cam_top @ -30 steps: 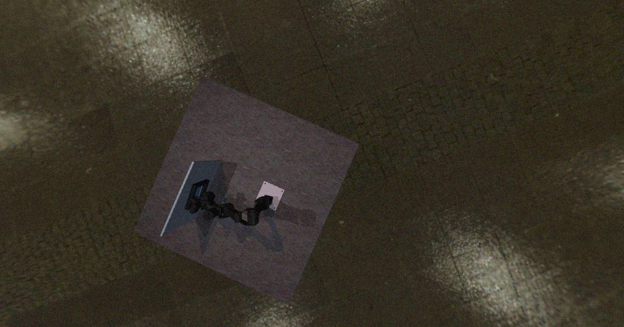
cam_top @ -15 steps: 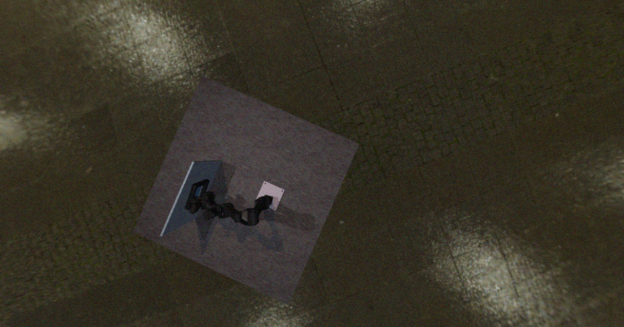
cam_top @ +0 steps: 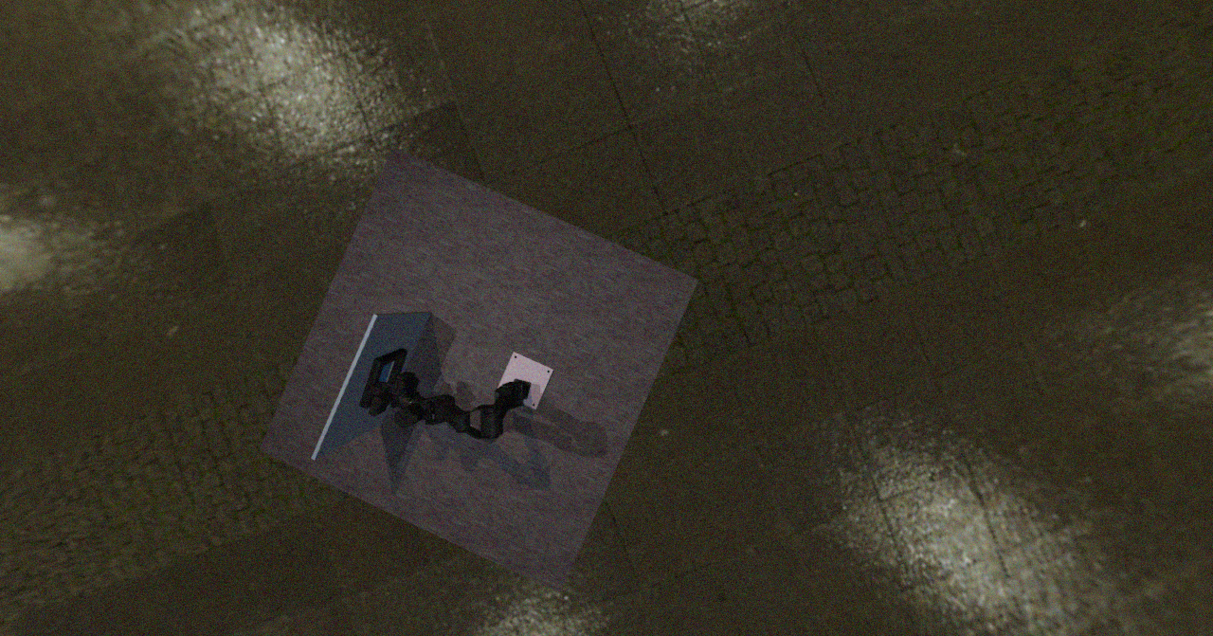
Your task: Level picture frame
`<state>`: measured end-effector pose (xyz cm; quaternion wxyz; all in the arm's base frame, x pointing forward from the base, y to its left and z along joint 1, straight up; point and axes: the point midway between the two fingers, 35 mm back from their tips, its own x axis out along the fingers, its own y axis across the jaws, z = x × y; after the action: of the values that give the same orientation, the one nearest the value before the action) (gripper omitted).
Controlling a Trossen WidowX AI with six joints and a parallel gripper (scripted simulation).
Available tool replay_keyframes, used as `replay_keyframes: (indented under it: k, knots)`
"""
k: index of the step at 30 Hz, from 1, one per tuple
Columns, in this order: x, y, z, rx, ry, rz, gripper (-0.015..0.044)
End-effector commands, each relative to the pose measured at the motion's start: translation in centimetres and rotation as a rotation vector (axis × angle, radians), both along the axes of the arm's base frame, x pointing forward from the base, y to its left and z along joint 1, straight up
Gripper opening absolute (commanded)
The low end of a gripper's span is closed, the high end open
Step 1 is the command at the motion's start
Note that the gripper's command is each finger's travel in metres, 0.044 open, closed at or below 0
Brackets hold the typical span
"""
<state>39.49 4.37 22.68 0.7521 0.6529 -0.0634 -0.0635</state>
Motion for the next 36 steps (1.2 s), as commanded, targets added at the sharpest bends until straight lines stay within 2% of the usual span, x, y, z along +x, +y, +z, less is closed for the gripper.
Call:
replay_keyframes:
  k: [1, 25, 36]
  knots:
    - [0.02, 0.03, 0.22, 0.008, -0.014, 0.004, 0.0000]
    - [0.02, -0.10, -0.47, 0.004, 0.003, -0.001, 0.0000]
    - [0.00, -0.19, -0.56, 0.081, -0.011, 0.001, 0.0000]
